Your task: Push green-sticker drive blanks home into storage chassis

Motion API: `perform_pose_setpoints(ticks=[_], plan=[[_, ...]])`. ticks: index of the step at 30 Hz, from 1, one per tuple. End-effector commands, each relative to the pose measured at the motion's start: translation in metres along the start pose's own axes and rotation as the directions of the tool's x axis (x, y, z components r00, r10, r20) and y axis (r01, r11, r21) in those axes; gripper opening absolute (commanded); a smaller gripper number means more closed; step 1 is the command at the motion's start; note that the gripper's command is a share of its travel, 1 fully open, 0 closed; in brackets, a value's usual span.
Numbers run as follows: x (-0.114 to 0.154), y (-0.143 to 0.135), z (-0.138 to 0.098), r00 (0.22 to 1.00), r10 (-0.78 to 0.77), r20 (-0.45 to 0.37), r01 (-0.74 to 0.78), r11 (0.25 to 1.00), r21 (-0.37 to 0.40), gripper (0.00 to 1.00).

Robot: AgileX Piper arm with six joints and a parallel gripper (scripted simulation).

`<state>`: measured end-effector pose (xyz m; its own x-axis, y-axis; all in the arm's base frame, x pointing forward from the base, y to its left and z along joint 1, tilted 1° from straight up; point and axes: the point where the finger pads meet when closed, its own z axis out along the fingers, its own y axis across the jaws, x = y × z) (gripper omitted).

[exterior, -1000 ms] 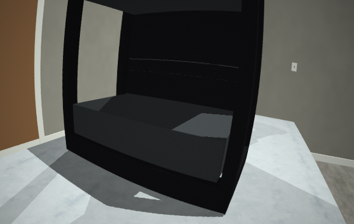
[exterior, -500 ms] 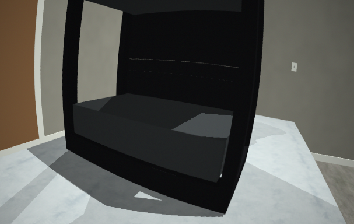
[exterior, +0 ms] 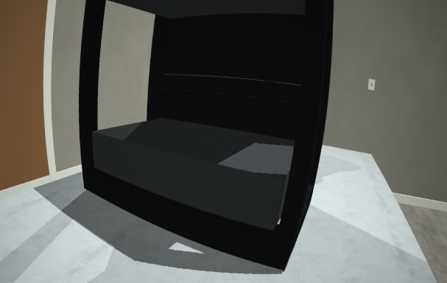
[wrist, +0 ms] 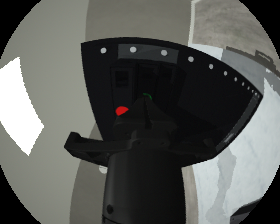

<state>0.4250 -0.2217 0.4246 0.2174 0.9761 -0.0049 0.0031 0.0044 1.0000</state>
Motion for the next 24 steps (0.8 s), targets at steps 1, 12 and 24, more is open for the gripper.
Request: perform_pose_setpoints(ticks=[1, 12, 24], plan=[[-0.0021, -0.0056, 0.0042, 1.0, 0.004, 0.004, -0.004, 1.0, 0.01, 0.0], [-0.0022, -0.0058, 0.0045, 1.0, 0.004, 0.004, -0.004, 1.0, 0.01, 0.0], [-0.0028, -0.0077, 0.0075, 1.0, 0.004, 0.004, -0.004, 1.0, 0.01, 0.0]])
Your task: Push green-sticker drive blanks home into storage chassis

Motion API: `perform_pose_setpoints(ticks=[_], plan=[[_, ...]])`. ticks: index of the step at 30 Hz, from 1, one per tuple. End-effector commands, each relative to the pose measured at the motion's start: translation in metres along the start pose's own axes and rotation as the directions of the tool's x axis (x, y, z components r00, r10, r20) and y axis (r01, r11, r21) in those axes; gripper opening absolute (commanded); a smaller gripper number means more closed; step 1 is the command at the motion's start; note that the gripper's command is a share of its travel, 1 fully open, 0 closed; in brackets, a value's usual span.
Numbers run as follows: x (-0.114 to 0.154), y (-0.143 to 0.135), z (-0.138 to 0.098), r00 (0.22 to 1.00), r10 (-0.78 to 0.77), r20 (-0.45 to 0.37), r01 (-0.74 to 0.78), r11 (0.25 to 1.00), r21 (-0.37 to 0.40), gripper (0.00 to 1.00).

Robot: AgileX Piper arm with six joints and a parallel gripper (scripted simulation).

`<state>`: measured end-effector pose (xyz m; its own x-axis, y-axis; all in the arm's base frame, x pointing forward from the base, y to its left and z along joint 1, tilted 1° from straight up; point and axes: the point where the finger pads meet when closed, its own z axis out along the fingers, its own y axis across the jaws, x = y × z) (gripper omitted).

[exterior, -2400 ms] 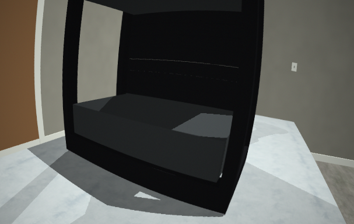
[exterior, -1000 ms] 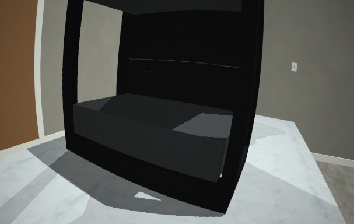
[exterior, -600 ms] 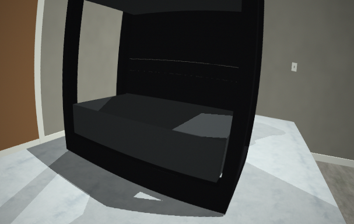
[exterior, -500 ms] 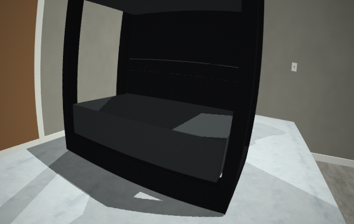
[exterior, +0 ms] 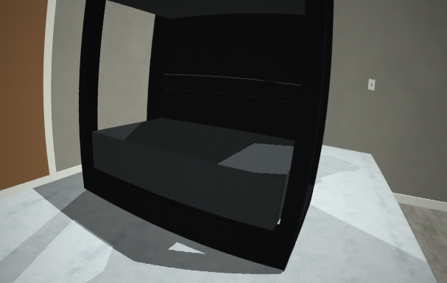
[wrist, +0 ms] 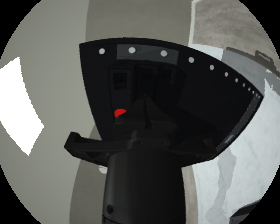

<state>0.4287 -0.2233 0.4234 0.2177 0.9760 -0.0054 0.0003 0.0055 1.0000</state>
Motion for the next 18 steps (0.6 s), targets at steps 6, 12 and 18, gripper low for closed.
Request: perform_pose_setpoints(ticks=[6, 12, 18], plan=[[-0.0021, -0.0066, 0.0038, 1.0, 0.004, 0.003, -0.004, 1.0, 0.013, 0.0], [-0.002, -0.0074, 0.0065, 1.0, 0.004, 0.003, -0.004, 1.0, 0.013, 0.0], [-0.002, -0.0074, 0.0065, 1.0, 0.004, 0.003, -0.004, 1.0, 0.013, 0.0]])
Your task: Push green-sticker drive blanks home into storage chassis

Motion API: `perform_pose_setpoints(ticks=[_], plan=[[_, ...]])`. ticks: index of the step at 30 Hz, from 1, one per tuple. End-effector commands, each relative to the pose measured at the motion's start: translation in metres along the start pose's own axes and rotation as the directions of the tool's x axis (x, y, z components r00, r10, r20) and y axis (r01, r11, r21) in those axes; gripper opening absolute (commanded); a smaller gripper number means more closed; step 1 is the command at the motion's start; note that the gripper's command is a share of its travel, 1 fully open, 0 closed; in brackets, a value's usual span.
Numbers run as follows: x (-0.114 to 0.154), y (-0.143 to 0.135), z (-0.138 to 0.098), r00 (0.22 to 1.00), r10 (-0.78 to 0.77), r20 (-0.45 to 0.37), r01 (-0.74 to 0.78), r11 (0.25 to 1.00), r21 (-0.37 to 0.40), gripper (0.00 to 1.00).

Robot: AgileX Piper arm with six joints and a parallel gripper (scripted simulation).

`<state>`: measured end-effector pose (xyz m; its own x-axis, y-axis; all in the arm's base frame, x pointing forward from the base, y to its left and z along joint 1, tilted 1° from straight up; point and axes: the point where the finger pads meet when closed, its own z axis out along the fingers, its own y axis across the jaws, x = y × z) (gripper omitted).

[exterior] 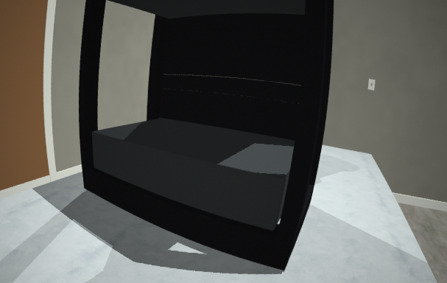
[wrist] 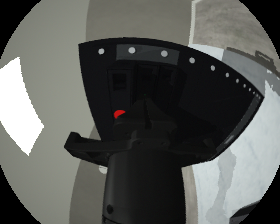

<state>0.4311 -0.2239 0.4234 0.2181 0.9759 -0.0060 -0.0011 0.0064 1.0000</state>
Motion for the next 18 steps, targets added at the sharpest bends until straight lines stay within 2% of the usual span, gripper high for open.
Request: perform_pose_setpoints(ticks=[1, 18], plan=[[-0.002, -0.0074, 0.004, 1.0, 0.005, 0.003, -0.005, 1.0, 0.014, 0.0], [-0.0019, -0.0082, 0.007, 1.0, 0.005, 0.003, -0.005, 1.0, 0.014, 0.0]])
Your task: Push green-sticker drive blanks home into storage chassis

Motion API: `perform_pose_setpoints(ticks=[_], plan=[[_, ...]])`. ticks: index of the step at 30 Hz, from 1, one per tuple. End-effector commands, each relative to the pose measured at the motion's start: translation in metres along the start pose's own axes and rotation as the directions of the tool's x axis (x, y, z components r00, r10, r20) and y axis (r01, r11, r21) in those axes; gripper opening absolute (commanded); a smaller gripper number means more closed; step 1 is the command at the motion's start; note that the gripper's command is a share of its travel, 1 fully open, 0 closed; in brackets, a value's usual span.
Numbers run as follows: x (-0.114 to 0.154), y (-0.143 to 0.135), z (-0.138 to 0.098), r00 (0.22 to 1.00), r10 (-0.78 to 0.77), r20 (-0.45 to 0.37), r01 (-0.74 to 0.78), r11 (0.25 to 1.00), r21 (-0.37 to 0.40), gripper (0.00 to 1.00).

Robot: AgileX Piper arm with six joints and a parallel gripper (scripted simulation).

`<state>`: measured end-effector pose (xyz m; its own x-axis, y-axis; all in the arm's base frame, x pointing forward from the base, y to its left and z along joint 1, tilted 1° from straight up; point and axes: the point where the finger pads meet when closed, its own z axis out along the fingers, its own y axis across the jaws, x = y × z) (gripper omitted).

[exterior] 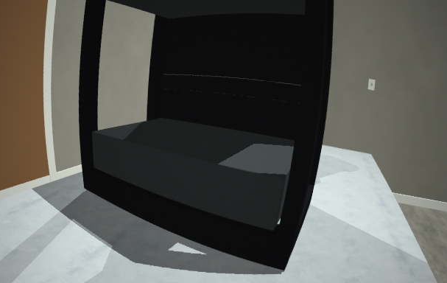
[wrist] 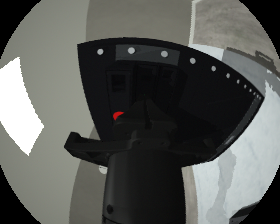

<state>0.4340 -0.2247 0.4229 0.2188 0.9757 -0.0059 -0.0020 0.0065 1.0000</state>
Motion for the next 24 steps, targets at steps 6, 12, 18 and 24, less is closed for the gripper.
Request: perform_pose_setpoints(ticks=[6, 12, 18, 24], plan=[[-0.0017, -0.008, 0.0053, 1.0, 0.005, 0.002, -0.005, 1.0, 0.015, 0.0], [-0.0015, -0.0082, 0.0071, 1.0, 0.005, 0.002, -0.005, 1.0, 0.015, 0.0], [-0.0015, -0.0082, 0.0071, 1.0, 0.005, 0.002, -0.005, 1.0, 0.015, 0.0], [-0.0014, -0.0085, 0.0087, 1.0, 0.005, 0.002, -0.005, 1.0, 0.015, 0.0]])
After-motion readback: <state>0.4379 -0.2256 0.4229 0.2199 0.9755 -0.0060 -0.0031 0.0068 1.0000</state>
